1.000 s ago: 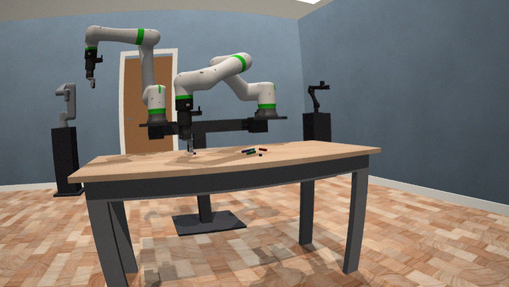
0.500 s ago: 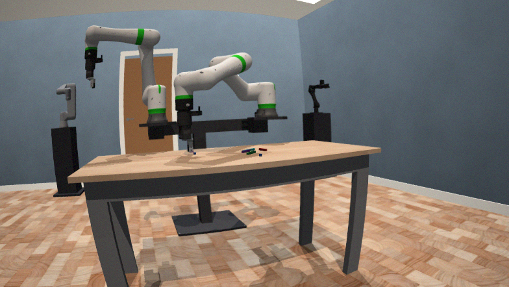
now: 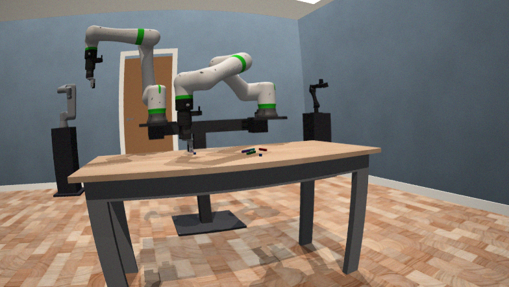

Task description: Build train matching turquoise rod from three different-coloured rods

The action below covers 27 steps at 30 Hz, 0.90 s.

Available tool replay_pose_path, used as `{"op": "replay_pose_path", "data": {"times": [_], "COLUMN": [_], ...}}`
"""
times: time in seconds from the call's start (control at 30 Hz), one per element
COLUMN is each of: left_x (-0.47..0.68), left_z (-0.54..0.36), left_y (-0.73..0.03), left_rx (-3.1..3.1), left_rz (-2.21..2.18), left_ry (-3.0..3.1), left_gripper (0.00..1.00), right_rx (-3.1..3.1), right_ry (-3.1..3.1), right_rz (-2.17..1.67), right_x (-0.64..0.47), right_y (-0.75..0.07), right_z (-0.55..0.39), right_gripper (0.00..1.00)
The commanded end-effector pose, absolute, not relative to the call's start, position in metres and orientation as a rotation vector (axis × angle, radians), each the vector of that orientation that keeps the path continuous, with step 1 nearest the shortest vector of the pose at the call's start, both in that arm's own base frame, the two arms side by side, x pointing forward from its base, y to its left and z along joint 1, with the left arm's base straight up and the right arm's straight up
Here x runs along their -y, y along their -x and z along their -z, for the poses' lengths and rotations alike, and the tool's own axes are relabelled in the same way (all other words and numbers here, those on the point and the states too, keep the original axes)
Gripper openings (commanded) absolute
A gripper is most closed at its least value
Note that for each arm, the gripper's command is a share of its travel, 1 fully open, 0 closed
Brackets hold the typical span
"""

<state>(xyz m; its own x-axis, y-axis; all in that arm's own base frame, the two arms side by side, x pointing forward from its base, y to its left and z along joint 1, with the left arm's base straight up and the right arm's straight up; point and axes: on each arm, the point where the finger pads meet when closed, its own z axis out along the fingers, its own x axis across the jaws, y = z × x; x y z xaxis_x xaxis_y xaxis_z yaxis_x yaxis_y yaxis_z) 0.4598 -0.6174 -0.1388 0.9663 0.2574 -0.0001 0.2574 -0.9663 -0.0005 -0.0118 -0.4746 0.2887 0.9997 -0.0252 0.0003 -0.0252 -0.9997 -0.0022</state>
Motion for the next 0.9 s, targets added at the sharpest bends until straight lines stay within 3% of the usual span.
{"op": "replay_pose_path", "data": {"times": [0.0, 0.87], "left_x": [0.618, 0.618], "left_z": [0.137, 0.148], "left_y": [-0.46, -0.46], "left_rx": [0.408, 0.408], "left_rz": [0.001, 0.001], "left_ry": [3.117, 3.117], "left_gripper": [0.24, 0.24], "right_rx": [-0.04, -0.04], "right_ry": [3.141, 3.141], "right_rz": [0.0, 0.0], "right_x": [0.475, 0.475], "right_y": [0.012, 0.012], "right_z": [-0.29, -0.29], "right_gripper": [1.0, 1.0]}}
